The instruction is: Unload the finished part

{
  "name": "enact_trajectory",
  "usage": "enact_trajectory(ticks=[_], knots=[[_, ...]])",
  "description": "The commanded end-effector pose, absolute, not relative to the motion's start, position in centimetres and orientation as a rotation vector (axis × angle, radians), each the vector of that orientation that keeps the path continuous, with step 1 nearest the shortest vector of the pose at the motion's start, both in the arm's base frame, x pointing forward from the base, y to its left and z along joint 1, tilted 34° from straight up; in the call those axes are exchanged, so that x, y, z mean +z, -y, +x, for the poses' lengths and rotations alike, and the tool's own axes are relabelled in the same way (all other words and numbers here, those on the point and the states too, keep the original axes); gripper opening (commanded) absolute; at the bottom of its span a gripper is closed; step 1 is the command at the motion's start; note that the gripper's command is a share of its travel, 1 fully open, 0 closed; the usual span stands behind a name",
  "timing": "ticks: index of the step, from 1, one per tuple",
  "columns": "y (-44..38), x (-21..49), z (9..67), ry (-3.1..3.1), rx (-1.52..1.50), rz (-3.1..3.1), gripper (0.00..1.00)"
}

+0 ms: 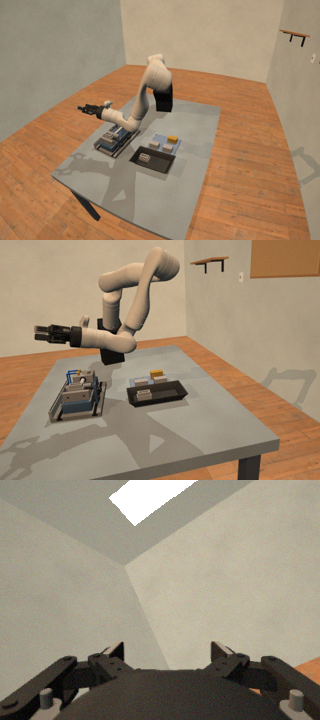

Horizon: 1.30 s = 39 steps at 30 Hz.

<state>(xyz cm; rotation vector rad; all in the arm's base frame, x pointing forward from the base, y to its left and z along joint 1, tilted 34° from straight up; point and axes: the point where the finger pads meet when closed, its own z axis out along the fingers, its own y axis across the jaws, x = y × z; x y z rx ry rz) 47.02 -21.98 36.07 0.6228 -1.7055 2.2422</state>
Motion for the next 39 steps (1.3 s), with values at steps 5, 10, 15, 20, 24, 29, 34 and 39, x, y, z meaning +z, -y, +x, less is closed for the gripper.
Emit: enact_trajectory(ticks=[5,10,15,20,24,29,34,39], knots=[[22.9,35.1,45.7,1.778,2.166,0.575,1.00],[22.9,35.1,45.7,1.778,2.166,0.575,1.00],[23.3,34.4,45.0,1.817,2.121,0.552,1.00],[23.7,33.6,44.4,1.856,2.074,0.530,1.00],[23.9,32.9,43.7,1.895,2.027,0.508,1.00],[24.1,32.1,43.0,1.934,1.980,0.486,1.00],[24.1,32.1,43.0,1.934,1.980,0.486,1.00],[24.3,31.3,42.4,1.973,1.931,0.465,1.00]])
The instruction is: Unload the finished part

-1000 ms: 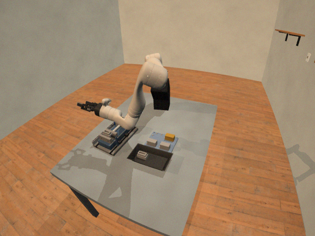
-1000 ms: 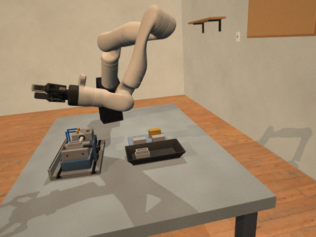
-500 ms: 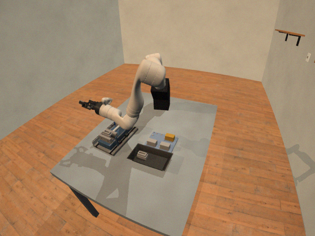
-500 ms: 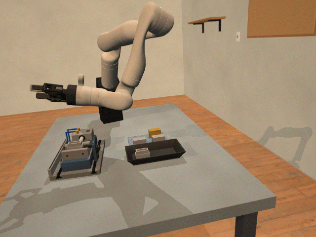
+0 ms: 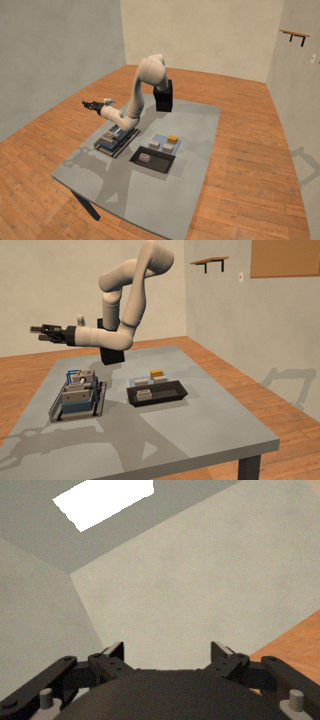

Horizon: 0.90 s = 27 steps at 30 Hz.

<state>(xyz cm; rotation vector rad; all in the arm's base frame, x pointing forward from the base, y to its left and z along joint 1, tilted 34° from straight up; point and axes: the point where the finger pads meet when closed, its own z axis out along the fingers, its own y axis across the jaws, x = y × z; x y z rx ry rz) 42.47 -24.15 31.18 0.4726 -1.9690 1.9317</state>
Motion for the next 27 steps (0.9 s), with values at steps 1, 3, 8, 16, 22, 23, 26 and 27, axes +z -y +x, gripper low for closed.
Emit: enact_trajectory(ticks=[1,3,8,16,22,23,26,27], knots=[[24.3,31.3,42.4,1.973,1.931,0.465,1.00],[24.4,30.5,41.8,2.012,1.881,0.445,1.00],[24.4,29.7,41.2,2.051,1.831,0.424,1.00],[24.4,28.9,40.6,2.090,1.780,0.405,1.00],[24.2,28.1,40.1,2.128,1.729,0.386,1.00],[24.2,28.1,40.1,2.128,1.729,0.386,1.00],[24.1,27.3,39.6,2.166,1.677,0.367,1.00],[24.1,27.3,39.6,2.166,1.677,0.367,1.00]])
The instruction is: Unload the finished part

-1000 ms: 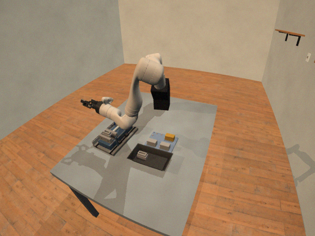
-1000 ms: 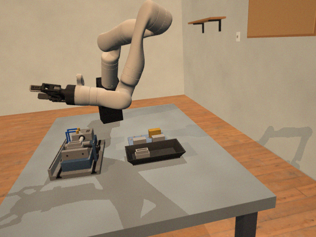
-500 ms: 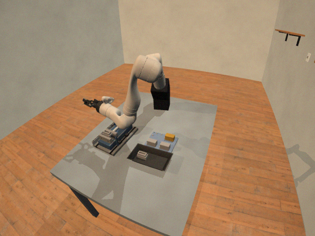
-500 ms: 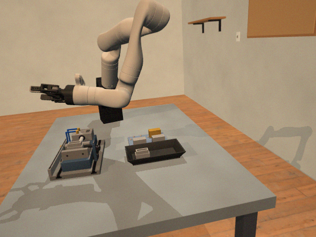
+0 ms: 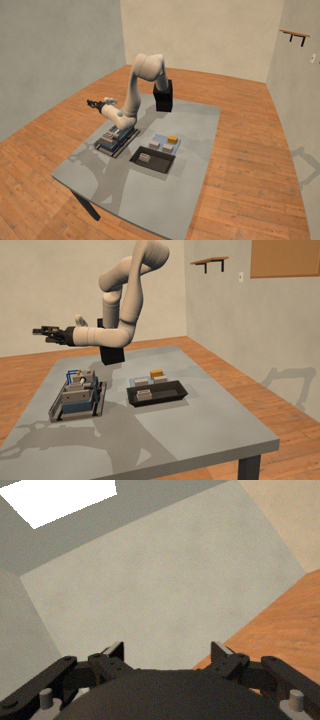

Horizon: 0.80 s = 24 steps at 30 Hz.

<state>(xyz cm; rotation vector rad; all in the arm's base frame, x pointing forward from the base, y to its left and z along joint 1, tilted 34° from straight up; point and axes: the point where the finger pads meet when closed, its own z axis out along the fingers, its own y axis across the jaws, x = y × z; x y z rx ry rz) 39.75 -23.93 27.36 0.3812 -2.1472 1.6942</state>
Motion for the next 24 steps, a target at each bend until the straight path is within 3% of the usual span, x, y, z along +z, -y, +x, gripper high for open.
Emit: enact_trajectory(ticks=[1,24], knots=[[24.1,27.3,39.6,2.166,1.677,0.367,1.00],[23.1,24.9,38.3,2.280,1.517,0.315,1.00]])
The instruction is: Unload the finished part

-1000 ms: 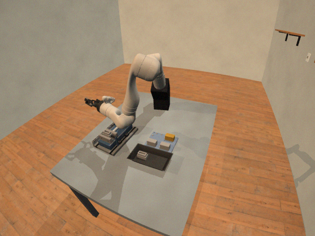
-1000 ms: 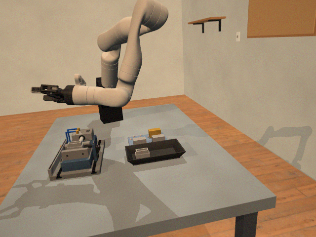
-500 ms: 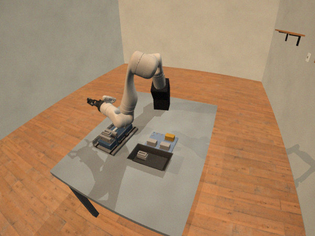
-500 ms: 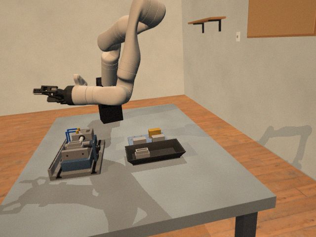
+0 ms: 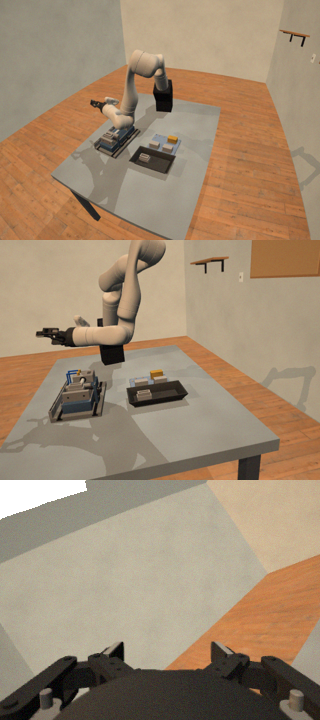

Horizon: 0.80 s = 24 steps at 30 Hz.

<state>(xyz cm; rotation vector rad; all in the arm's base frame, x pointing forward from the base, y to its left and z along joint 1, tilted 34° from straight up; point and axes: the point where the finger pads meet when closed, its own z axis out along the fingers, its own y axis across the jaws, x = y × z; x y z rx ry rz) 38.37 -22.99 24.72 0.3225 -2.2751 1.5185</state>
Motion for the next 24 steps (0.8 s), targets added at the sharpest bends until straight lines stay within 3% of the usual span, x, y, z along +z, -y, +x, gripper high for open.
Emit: enact_trajectory(ticks=[1,24], knots=[[23.1,24.9,38.3,2.280,1.517,0.315,1.00],[21.1,21.9,37.2,2.427,1.298,0.251,1.00]])
